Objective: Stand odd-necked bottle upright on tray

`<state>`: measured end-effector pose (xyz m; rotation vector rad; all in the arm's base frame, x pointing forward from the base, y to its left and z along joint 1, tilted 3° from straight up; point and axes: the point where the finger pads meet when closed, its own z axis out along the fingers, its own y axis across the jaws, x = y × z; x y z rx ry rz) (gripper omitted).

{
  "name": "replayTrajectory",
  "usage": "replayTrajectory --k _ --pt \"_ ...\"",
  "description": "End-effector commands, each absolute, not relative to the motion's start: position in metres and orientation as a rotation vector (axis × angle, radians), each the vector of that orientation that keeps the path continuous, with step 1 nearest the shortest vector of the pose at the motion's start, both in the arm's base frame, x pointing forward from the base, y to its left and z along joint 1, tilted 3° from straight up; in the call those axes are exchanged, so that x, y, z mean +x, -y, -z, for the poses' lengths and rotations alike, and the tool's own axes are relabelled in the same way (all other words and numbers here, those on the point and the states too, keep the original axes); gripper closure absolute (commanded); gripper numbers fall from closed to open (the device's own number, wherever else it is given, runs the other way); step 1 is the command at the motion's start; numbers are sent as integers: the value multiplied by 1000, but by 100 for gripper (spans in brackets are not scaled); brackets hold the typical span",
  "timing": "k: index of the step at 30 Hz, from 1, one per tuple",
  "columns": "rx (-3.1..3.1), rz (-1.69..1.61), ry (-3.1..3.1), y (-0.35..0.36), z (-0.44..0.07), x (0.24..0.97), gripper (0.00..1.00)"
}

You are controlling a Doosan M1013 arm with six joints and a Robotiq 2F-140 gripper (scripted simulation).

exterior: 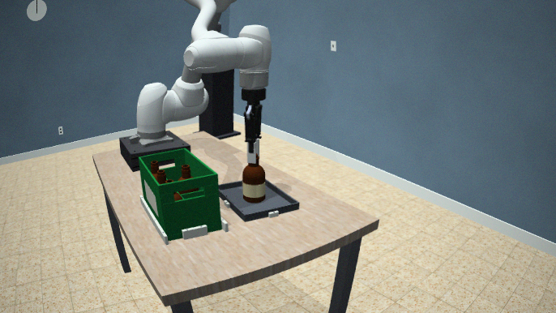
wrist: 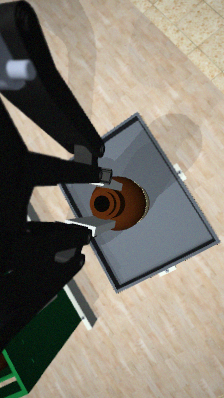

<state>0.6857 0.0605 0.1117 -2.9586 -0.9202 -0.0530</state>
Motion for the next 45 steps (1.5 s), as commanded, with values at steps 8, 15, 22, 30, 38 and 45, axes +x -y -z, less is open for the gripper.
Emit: replayTrajectory --k 8,15,22,30,38,45 --pt "-2957 49 912 -63 -108 683 100" --pt "-2957 49 912 -63 -108 683 0" --pt "-2957 49 912 -63 -108 683 0" --pt "-2957 49 912 -63 -108 683 0" --pt "-2957 49 912 -63 -108 683 0" --pt "-2957 49 912 -63 -108 683 0"
